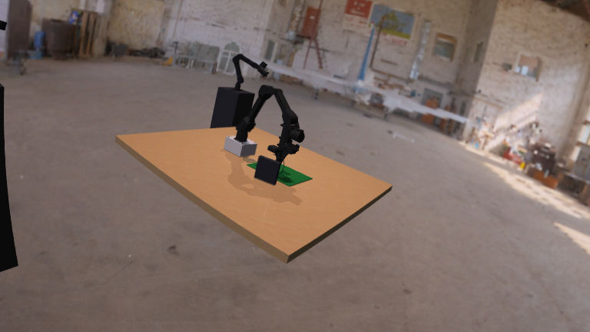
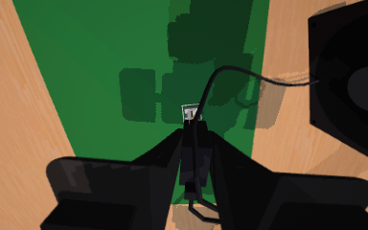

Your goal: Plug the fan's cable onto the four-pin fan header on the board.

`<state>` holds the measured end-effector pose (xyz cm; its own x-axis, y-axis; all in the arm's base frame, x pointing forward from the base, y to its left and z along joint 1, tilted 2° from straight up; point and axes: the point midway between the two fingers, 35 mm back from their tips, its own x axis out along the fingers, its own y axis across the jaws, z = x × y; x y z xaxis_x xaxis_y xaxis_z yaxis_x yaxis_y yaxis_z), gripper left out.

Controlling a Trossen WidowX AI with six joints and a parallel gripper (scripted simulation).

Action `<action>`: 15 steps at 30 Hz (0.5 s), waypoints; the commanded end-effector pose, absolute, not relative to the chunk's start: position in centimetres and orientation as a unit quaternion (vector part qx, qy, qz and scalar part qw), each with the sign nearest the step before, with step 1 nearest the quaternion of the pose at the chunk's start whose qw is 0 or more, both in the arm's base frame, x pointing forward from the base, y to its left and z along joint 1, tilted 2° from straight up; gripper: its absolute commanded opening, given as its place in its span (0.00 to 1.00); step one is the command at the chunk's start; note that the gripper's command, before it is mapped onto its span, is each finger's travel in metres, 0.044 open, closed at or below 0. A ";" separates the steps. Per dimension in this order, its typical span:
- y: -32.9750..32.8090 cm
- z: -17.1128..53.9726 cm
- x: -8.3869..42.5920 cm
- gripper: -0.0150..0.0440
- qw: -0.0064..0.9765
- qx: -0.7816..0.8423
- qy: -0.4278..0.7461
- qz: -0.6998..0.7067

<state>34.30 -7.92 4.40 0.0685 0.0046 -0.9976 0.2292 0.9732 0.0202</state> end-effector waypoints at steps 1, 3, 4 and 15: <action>-7.8 4.1 33.3 0.25 0.728 0.042 0.684 -0.033; -7.7 4.0 33.0 0.25 0.728 0.025 0.684 -0.017; -7.7 3.9 32.9 0.25 0.729 0.023 0.684 -0.015; -7.7 4.1 33.4 0.25 0.729 0.021 0.684 -0.013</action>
